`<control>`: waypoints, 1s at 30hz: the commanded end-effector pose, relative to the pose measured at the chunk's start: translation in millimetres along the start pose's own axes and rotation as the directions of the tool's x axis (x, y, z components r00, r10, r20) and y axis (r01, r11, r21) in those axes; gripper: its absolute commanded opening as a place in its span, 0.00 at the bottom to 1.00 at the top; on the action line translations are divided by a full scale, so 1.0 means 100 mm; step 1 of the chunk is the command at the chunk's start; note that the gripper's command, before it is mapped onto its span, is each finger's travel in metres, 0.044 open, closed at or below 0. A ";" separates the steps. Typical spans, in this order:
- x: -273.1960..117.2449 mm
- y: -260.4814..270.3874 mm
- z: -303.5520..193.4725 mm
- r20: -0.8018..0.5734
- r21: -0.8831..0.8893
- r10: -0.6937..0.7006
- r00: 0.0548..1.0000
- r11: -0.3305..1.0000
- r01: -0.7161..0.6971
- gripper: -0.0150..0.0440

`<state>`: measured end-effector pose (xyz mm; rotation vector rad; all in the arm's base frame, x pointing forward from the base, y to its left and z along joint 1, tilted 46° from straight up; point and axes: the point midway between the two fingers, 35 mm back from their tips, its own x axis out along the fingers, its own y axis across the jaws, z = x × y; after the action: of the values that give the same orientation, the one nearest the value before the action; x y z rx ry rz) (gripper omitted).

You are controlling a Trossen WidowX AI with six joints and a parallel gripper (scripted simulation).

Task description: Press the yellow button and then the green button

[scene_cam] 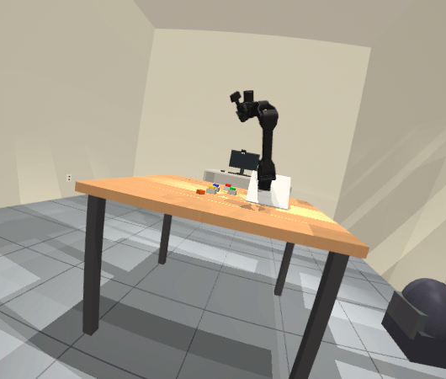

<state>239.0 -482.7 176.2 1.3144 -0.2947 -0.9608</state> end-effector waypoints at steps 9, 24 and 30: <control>-0.37 -0.51 -1.90 -0.541 -0.555 -0.362 0.759 0.832 0.001 0.93; -1.94 -0.91 -3.30 -0.776 -0.544 -0.627 0.066 0.613 -0.573 0.93; -2.71 -0.91 -3.53 -0.724 -0.312 -0.649 -0.233 0.610 -0.728 0.93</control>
<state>302.7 -98.1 63.4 0.7293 1.3328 0.2359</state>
